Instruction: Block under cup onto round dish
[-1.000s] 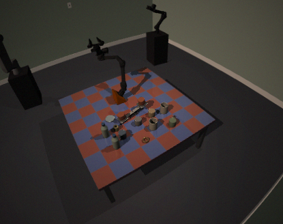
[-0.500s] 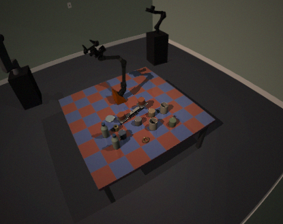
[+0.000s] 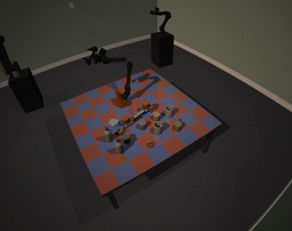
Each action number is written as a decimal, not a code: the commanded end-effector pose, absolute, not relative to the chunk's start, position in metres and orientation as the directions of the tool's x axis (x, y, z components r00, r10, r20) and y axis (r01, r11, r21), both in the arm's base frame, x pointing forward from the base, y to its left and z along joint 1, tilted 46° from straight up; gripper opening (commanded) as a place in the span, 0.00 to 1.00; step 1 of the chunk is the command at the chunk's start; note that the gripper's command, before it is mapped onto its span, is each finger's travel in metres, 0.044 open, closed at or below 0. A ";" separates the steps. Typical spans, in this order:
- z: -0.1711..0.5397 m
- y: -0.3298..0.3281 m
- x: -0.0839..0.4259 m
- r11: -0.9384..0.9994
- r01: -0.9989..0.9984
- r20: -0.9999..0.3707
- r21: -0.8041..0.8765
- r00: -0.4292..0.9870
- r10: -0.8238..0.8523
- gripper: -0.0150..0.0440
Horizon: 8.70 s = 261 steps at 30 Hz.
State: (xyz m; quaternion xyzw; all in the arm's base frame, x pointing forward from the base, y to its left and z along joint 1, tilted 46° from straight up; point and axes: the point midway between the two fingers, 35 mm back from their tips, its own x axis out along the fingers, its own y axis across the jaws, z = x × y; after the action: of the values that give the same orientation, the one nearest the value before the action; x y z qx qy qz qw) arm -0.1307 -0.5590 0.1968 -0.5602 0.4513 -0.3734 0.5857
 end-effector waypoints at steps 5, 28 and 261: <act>0.161 -0.545 -0.071 0.321 0.023 -0.279 -0.947 0.438 -0.855 1.00; 0.091 -0.431 0.079 0.870 0.033 -0.596 -0.493 0.715 -0.365 1.00; -0.009 -0.152 0.334 0.119 0.981 -0.716 0.152 0.027 0.698 0.25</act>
State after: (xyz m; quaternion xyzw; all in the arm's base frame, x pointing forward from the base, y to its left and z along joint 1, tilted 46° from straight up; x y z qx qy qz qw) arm 0.3339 -0.1425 -0.0130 0.6283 0.6718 -0.2053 0.3342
